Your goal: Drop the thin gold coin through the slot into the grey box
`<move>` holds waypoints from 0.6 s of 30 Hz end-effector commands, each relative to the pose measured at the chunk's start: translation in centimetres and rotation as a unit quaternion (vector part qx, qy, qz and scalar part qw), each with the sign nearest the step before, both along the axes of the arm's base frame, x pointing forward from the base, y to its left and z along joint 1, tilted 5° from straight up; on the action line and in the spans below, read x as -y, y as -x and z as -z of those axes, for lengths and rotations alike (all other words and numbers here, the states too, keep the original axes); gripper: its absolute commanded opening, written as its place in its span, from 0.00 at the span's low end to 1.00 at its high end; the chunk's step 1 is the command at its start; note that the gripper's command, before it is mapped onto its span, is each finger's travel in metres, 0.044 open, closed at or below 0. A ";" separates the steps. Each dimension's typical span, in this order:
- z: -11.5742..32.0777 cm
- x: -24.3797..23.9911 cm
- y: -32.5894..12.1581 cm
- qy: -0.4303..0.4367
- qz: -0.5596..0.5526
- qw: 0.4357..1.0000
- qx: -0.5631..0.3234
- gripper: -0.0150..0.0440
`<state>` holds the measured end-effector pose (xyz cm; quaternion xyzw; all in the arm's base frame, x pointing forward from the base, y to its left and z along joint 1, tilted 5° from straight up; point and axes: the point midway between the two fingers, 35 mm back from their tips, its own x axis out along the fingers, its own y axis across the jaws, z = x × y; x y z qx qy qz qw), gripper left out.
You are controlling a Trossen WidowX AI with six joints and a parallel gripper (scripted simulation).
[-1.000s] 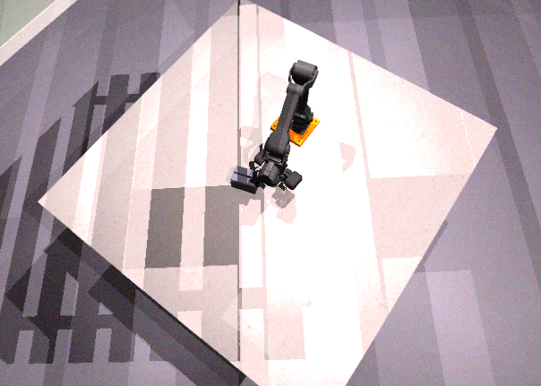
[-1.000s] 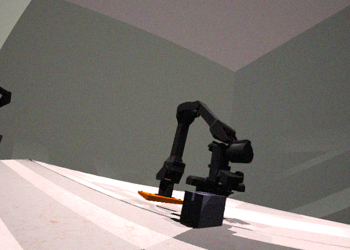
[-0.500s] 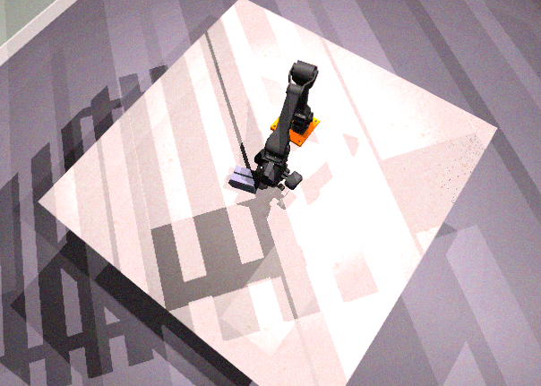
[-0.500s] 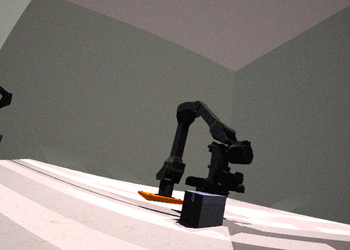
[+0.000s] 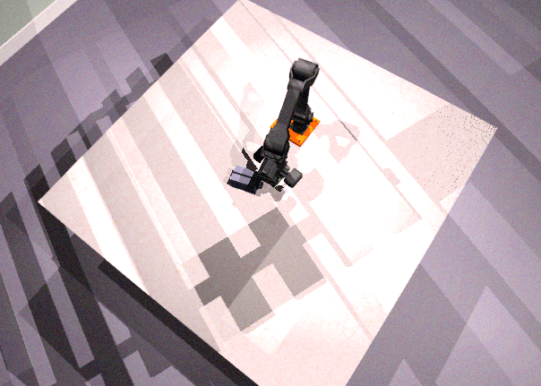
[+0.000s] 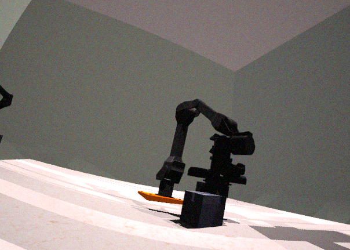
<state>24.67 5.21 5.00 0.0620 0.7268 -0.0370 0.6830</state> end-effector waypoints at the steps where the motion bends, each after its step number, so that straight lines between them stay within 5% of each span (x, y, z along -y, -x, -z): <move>1: -1.1 0.0 -0.3 0.000 -0.001 1.000 0.004 0.25; 18: -5.5 0.2 -0.2 0.000 -0.001 1.000 0.004 0.25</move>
